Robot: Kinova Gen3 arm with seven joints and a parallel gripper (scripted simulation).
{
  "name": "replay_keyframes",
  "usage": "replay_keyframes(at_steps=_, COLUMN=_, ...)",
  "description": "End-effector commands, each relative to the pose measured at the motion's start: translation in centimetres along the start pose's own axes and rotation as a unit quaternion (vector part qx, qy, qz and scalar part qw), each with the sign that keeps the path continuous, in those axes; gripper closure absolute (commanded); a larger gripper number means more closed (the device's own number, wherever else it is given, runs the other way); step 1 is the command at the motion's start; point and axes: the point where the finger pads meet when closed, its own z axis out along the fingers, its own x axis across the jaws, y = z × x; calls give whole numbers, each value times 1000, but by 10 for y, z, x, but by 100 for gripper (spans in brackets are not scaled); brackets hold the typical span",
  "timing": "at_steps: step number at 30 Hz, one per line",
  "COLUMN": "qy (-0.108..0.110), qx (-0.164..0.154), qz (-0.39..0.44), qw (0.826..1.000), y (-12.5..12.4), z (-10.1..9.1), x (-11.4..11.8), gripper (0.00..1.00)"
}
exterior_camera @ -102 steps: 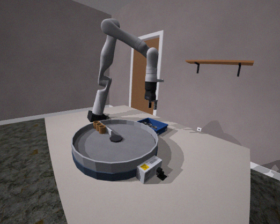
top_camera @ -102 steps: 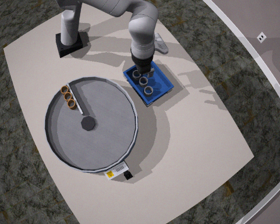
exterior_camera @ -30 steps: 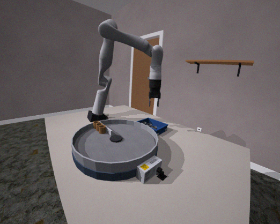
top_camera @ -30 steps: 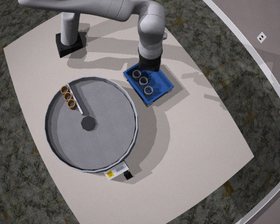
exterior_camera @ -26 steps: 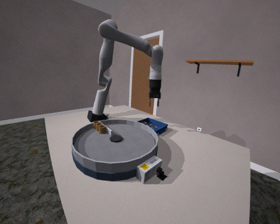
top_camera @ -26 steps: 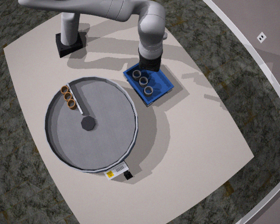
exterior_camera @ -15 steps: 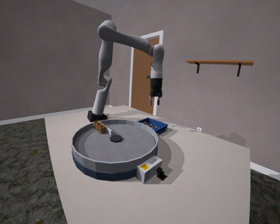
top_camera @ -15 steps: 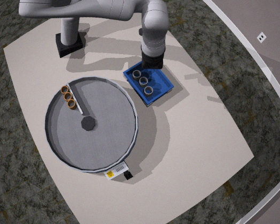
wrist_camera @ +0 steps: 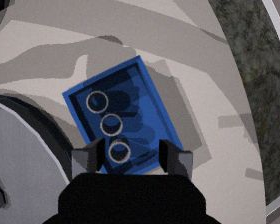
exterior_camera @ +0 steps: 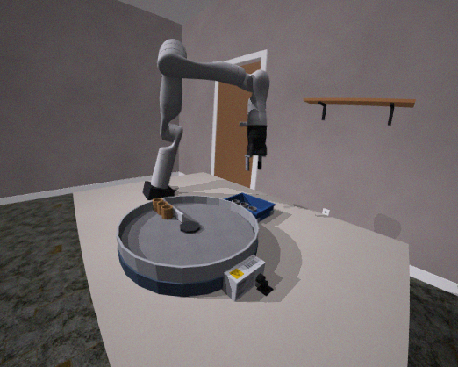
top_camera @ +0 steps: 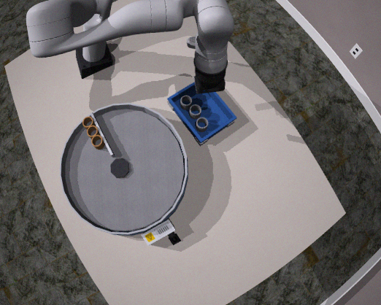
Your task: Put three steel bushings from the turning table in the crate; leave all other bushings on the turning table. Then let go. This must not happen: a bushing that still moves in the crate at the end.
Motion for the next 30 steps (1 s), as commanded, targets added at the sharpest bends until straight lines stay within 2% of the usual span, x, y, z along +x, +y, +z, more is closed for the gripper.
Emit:
replay_keyframes(at_steps=1, qy=-1, qx=30, qz=-43, qw=999, y=-6, z=10, x=-3, gripper=0)
replay_keyframes(at_steps=11, qy=-1, qx=30, qz=-43, qw=999, y=-6, z=10, x=-3, gripper=0)
replay_keyframes(at_steps=16, qy=1, qx=27, qz=-155, qw=988, y=-7, z=4, x=-2, gripper=0)
replay_keyframes(at_steps=28, qy=1, qx=27, qz=-155, qw=988, y=-7, z=4, x=-2, gripper=0)
replay_keyframes(at_steps=29, qy=-2, qx=14, qz=-145, qw=989, y=-3, z=-1, x=-8, gripper=0)
replay_keyframes(at_steps=30, qy=-7, qx=20, qz=-159, qw=987, y=-2, z=2, x=-12, gripper=0)
